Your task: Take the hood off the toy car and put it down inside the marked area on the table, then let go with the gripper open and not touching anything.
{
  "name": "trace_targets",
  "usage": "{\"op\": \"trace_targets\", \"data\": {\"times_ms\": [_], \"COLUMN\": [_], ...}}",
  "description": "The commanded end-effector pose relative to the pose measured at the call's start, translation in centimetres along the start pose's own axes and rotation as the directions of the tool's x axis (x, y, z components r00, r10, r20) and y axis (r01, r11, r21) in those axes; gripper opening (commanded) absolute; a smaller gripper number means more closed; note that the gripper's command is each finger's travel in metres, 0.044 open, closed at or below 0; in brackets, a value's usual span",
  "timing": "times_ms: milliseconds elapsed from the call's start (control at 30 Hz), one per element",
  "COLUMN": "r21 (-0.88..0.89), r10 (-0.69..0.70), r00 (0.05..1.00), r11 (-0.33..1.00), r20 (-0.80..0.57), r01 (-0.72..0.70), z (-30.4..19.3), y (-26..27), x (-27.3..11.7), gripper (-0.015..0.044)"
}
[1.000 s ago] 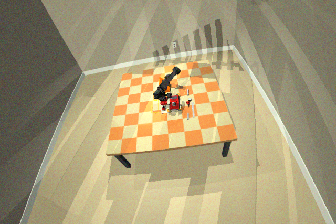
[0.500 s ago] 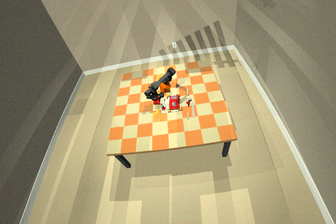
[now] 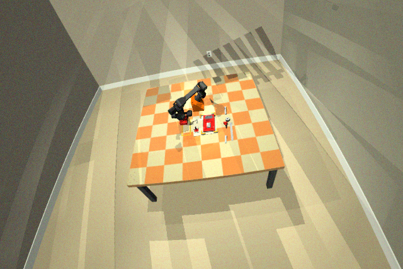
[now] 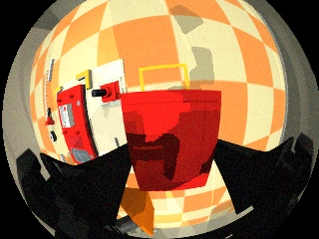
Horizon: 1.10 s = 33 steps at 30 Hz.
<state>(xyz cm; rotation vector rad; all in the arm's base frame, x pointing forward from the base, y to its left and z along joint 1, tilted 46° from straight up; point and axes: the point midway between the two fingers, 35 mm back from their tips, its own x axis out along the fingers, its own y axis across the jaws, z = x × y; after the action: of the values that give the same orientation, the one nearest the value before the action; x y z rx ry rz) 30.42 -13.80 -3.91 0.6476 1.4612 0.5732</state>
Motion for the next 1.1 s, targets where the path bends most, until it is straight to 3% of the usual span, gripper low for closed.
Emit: {"op": "trace_targets", "data": {"times_ms": [0,1067], "r21": [-0.009,-0.009], "r10": [-0.006,-0.007], "r00": [1.0,1.0], "r11": [1.0,1.0], "r20": [0.001,0.001], "r01": [0.006,0.007], "z": [0.1,0.2], "y": [-0.2,-0.3], "x": [0.1,2.5], "gripper": [0.0,0.0]}}
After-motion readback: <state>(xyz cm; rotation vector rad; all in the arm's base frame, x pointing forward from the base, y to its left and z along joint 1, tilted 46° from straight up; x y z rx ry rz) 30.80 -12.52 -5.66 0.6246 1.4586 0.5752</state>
